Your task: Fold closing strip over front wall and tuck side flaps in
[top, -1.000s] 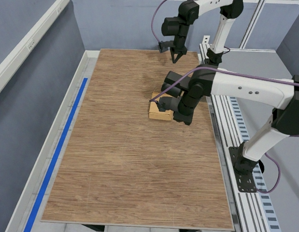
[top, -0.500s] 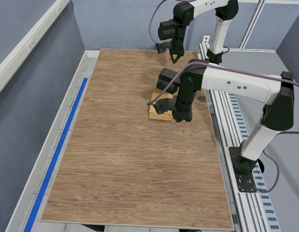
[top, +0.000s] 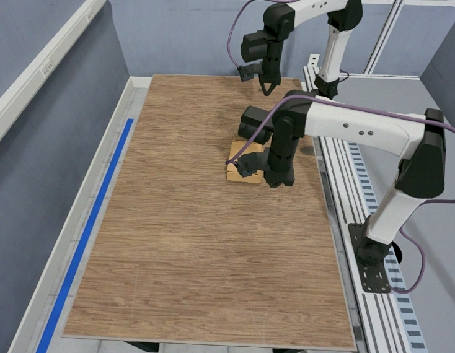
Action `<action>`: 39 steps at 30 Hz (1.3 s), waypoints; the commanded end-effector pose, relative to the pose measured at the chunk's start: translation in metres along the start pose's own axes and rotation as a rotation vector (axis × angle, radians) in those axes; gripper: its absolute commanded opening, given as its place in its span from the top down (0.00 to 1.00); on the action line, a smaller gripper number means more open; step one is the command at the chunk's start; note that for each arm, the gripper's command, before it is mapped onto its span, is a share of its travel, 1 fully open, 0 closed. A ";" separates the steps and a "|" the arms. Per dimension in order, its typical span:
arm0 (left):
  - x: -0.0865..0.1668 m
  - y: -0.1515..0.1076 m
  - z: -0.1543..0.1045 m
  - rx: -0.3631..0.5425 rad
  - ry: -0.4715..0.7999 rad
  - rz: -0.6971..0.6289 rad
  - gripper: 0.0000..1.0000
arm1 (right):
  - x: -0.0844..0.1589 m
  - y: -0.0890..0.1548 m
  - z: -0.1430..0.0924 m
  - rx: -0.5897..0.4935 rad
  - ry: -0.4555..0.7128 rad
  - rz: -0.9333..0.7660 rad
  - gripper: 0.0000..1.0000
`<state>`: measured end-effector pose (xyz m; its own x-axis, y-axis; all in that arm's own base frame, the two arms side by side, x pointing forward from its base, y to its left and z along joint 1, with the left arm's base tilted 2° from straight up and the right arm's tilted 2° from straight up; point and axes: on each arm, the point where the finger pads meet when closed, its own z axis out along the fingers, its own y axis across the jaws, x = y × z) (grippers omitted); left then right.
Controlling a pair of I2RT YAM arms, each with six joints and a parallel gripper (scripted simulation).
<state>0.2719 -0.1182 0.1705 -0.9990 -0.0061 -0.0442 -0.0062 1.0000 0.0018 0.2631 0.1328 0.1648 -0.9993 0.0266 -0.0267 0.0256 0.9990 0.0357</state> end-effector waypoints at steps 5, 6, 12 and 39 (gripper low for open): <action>0.003 0.000 0.002 -0.017 0.023 -0.004 0.99 | 0.000 -0.001 -0.004 -0.002 -0.011 0.006 0.99; 0.003 0.000 0.002 -0.017 0.023 -0.004 0.99 | 0.000 -0.001 -0.004 -0.002 -0.011 0.006 0.99; 0.000 -0.001 -0.004 0.001 -0.008 -0.001 0.99 | 0.000 -0.001 -0.004 -0.002 -0.011 0.006 0.99; 0.000 -0.001 -0.004 0.001 -0.008 -0.001 0.99 | 0.000 -0.001 -0.004 -0.002 -0.011 0.006 0.99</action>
<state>0.2718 -0.1182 0.1705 -0.9990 -0.0066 -0.0435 -0.0067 1.0000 0.0021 0.2631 0.1328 0.1648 -0.9993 0.0266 -0.0267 0.0256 0.9990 0.0357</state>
